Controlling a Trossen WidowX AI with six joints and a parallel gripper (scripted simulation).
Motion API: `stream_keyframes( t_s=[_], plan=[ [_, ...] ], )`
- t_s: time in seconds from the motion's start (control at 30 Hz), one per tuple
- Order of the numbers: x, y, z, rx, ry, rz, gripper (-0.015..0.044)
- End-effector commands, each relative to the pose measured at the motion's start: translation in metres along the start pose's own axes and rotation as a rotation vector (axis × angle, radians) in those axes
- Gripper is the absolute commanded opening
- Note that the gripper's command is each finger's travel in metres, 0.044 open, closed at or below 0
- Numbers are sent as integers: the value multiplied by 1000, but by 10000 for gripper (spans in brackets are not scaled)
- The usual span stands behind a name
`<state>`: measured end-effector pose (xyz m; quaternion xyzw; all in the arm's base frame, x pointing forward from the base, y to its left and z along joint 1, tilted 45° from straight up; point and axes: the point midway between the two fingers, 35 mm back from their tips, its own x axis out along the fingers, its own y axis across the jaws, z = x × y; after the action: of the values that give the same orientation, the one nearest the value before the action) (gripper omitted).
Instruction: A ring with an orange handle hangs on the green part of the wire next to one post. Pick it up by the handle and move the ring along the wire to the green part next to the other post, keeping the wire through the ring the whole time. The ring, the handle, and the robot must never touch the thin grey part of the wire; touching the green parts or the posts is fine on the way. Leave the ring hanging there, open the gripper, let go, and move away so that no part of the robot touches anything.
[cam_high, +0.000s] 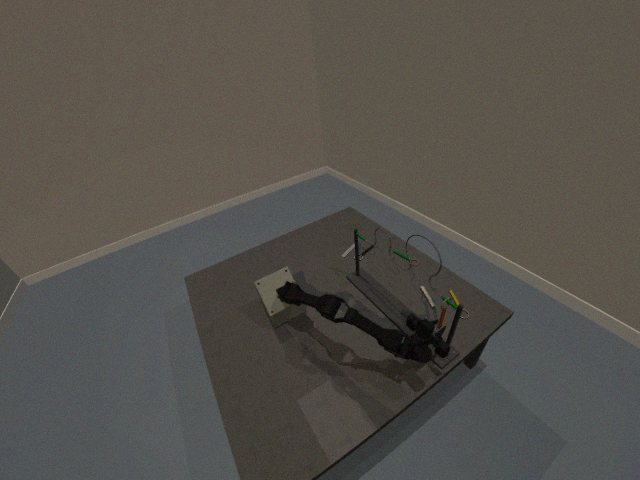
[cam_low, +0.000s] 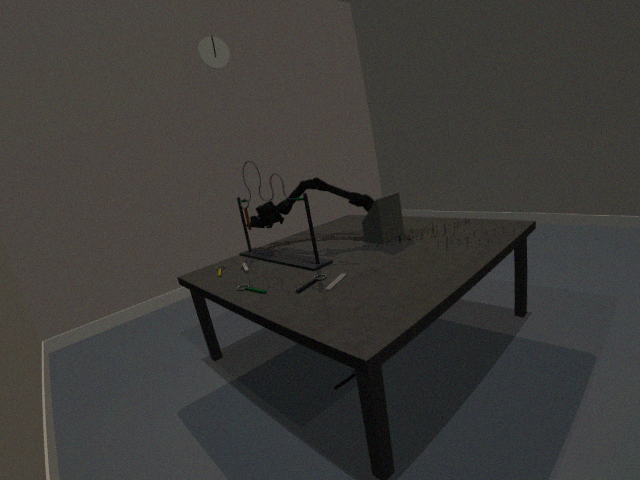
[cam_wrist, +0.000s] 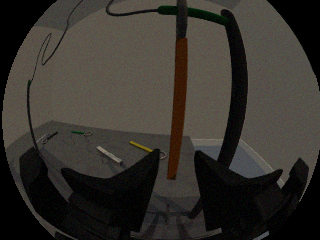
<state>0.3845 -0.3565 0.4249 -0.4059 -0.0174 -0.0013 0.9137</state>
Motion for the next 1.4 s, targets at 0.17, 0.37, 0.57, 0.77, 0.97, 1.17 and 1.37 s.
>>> stream_keyframes(
  t_s=[0.17, 0.37, 0.57, 0.77, 0.97, 1.17, 1.37],
  plan=[
    [16, 1, -4, 3, 5, -1, 160],
    [26, 1, -4, 3, 5, -2, 160],
    [35, 2, -3, 3, 4, -3, 160],
    [38, 2, -3, 4, 4, -3, 160],
    [38, 2, -3, 4, 4, -3, 160],
    [38, 2, -3, 4, 4, -3, 160],
    [38, 2, -3, 4, 4, -3, 160]
  ],
)
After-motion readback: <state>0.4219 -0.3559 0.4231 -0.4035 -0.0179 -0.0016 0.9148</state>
